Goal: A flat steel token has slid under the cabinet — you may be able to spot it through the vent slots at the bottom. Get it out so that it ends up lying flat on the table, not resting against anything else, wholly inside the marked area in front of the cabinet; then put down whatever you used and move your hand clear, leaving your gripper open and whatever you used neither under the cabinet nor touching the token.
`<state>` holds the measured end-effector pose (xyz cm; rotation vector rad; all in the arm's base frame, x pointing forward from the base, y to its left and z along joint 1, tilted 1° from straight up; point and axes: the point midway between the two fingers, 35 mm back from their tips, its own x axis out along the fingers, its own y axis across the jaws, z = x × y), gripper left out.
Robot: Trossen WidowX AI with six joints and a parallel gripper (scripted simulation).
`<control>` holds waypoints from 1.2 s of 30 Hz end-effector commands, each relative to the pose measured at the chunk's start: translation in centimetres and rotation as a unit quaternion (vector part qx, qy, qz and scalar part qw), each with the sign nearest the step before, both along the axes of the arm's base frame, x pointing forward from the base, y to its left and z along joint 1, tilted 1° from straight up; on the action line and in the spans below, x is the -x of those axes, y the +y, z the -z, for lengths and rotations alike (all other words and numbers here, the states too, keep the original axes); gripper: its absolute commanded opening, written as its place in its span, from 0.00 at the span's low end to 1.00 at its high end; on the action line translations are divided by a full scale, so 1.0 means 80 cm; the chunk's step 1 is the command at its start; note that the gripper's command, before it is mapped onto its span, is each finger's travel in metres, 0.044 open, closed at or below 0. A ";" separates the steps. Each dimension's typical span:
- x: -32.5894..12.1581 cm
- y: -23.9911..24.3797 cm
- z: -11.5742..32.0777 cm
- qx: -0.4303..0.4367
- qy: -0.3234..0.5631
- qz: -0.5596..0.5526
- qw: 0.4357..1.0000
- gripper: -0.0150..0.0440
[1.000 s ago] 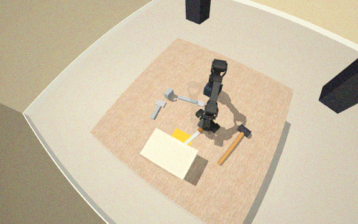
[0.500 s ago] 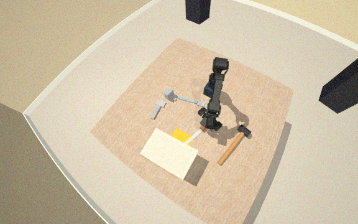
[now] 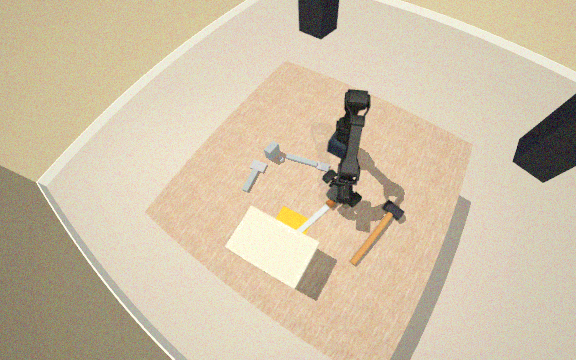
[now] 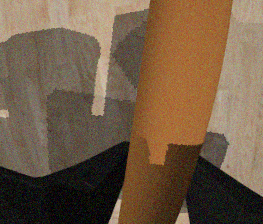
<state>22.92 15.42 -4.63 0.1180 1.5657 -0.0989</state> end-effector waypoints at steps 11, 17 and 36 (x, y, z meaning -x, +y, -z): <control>0.016 0.005 0.000 0.000 0.000 0.000 1.000 0.25; 0.019 0.011 -0.001 0.000 0.001 0.001 1.000 0.25; 0.026 0.019 -0.003 0.002 0.004 0.006 1.000 0.57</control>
